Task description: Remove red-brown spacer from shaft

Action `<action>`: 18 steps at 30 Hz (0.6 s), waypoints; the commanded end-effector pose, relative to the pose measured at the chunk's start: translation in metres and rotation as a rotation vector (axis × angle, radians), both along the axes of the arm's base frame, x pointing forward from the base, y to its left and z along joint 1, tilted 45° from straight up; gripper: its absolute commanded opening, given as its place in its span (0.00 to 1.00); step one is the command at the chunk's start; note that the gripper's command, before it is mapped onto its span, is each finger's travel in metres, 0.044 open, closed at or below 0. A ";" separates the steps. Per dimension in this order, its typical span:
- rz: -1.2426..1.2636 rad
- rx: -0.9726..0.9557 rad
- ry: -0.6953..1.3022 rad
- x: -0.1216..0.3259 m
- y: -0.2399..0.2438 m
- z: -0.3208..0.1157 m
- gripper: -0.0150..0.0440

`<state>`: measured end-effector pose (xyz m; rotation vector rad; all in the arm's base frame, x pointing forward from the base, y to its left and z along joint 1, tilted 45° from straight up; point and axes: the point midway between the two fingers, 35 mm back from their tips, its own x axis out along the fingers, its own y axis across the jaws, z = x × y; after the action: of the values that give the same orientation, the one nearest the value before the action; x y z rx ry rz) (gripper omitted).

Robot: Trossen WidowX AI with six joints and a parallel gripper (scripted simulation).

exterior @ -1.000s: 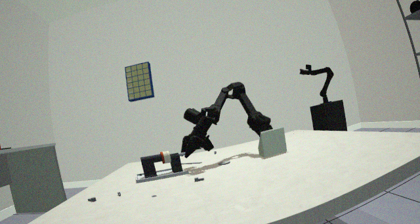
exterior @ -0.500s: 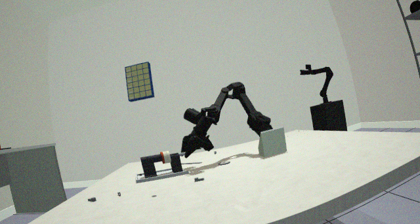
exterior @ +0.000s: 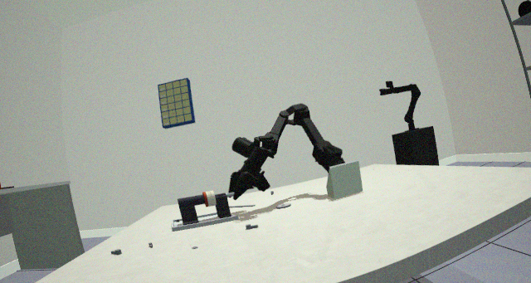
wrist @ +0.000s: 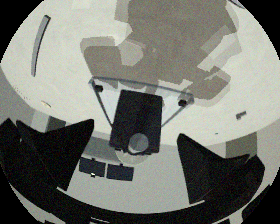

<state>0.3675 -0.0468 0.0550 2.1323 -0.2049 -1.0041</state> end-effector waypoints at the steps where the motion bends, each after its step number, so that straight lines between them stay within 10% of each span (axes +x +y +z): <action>1: 0.008 -0.001 -0.001 0.003 -0.001 -0.002 1.00; 18: 0.008 -0.001 -0.001 0.012 -0.006 -0.009 1.00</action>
<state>0.3780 -0.0537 0.0450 2.1312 -0.2047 -1.0055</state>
